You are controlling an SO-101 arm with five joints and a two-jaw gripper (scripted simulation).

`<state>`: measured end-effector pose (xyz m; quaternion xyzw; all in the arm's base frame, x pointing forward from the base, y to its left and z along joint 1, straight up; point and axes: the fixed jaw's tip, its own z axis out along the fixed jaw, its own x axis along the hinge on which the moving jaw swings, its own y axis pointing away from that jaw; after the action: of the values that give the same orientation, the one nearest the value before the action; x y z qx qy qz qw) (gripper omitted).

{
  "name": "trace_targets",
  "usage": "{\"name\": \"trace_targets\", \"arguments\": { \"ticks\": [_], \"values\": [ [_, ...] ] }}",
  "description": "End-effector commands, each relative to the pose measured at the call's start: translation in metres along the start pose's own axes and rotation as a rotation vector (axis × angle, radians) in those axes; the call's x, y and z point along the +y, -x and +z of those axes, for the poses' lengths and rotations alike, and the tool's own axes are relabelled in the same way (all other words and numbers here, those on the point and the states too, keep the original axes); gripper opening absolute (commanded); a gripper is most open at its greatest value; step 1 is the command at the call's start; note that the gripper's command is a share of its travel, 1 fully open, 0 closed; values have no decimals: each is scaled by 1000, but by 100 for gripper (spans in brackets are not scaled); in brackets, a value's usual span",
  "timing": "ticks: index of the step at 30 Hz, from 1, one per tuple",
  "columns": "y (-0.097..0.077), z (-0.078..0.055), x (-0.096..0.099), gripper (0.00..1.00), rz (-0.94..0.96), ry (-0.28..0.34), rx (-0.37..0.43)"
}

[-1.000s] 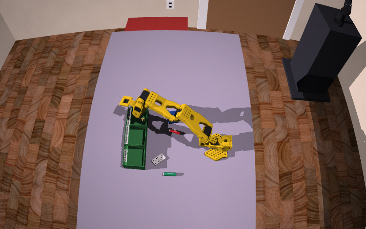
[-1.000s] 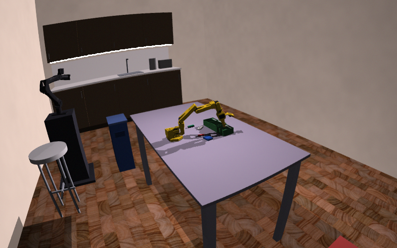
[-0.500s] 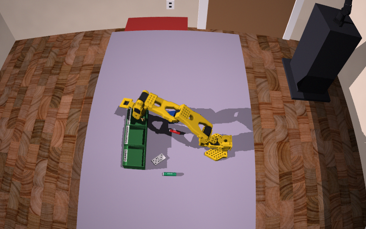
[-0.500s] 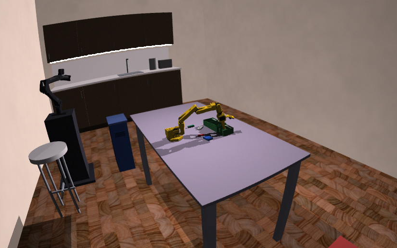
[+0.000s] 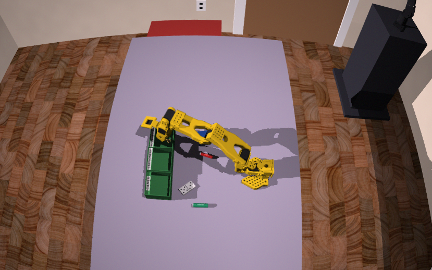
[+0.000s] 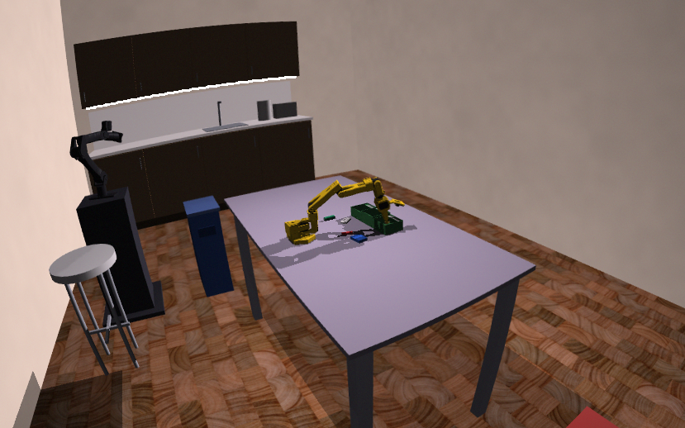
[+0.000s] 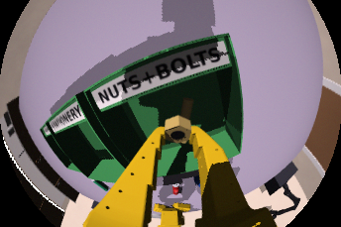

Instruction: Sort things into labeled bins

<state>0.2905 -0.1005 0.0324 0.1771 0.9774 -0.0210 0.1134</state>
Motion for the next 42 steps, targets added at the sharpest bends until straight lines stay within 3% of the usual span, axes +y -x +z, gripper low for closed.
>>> {"name": "trace_targets", "arguments": {
  "ticks": [1,42],
  "values": [
    [7,-7,-3,0,17,-1,-45],
    [3,5,-3,0,17,-1,-21]
  ]
}}
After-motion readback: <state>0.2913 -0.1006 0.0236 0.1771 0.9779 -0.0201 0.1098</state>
